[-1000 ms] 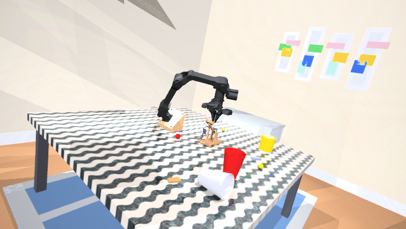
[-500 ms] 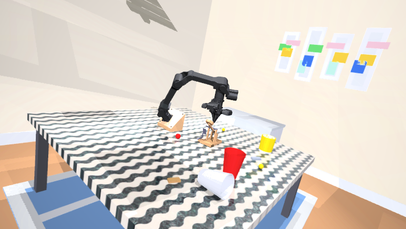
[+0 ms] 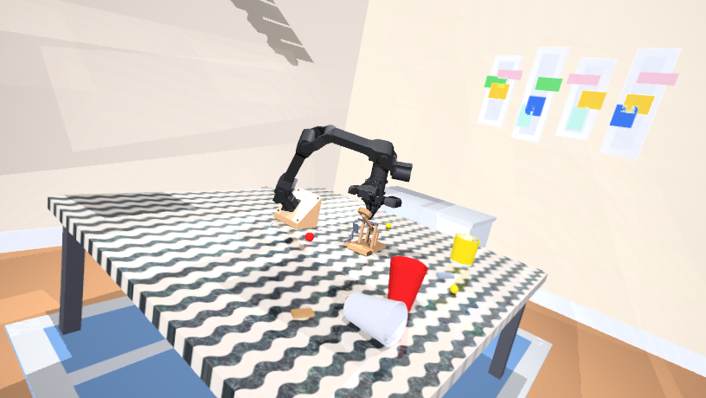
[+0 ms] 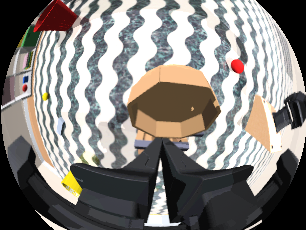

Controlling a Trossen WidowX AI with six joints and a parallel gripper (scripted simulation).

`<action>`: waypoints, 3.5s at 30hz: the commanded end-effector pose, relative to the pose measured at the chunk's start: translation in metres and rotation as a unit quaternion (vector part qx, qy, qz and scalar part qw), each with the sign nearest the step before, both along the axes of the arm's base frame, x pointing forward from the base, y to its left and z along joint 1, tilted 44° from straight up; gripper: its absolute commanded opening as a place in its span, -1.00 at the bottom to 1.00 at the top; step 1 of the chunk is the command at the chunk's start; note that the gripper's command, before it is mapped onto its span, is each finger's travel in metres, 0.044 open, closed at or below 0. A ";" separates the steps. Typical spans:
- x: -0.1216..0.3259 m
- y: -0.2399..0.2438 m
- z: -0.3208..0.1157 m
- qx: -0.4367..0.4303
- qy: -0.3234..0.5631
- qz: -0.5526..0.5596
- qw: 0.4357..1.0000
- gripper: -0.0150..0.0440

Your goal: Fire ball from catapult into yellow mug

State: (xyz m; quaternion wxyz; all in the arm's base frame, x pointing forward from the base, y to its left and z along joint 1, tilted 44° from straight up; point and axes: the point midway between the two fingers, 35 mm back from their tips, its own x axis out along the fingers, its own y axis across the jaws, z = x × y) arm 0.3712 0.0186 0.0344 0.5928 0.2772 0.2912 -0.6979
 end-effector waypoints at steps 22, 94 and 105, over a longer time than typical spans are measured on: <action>-0.005 -0.039 -0.010 -0.001 -0.002 0.001 1.000 -0.49; 0.005 0.004 0.052 0.025 0.106 0.162 0.981 1.00; 0.005 0.011 0.041 0.047 0.231 0.292 0.927 1.00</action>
